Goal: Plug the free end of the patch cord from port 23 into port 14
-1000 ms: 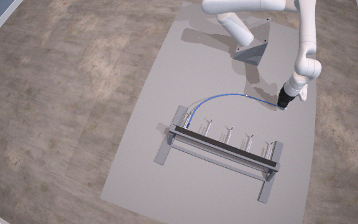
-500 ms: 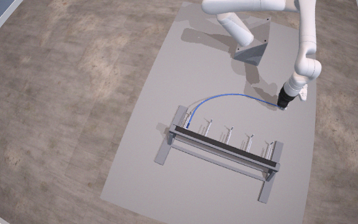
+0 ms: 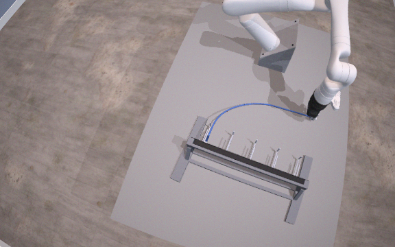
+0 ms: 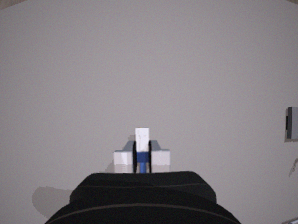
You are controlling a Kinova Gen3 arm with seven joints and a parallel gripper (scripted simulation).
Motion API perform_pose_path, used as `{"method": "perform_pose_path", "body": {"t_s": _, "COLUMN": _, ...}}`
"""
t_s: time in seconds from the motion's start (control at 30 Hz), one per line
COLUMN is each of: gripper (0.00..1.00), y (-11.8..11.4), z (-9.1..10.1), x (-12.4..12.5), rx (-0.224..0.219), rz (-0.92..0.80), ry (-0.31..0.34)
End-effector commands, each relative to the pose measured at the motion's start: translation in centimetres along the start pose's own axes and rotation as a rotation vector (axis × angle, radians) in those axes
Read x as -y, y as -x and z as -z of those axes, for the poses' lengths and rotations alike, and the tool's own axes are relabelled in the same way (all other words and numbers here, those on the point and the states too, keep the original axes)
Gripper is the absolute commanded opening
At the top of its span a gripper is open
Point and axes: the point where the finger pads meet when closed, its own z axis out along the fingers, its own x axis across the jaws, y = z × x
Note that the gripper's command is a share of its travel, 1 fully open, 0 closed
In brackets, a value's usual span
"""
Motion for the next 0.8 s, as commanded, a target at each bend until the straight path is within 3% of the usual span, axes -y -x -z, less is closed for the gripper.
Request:
{"method": "perform_pose_path", "body": {"t_s": 0.0, "gripper": 0.00, "y": 0.1, "z": 1.1, "x": 0.2, "rx": 0.000, "rz": 0.001, "ry": -0.003}}
{"method": "perform_pose_path", "body": {"t_s": 0.77, "gripper": 0.00, "y": 0.1, "z": 4.0, "x": 0.2, "rx": 0.000, "rz": 0.000, "ry": -0.003}}
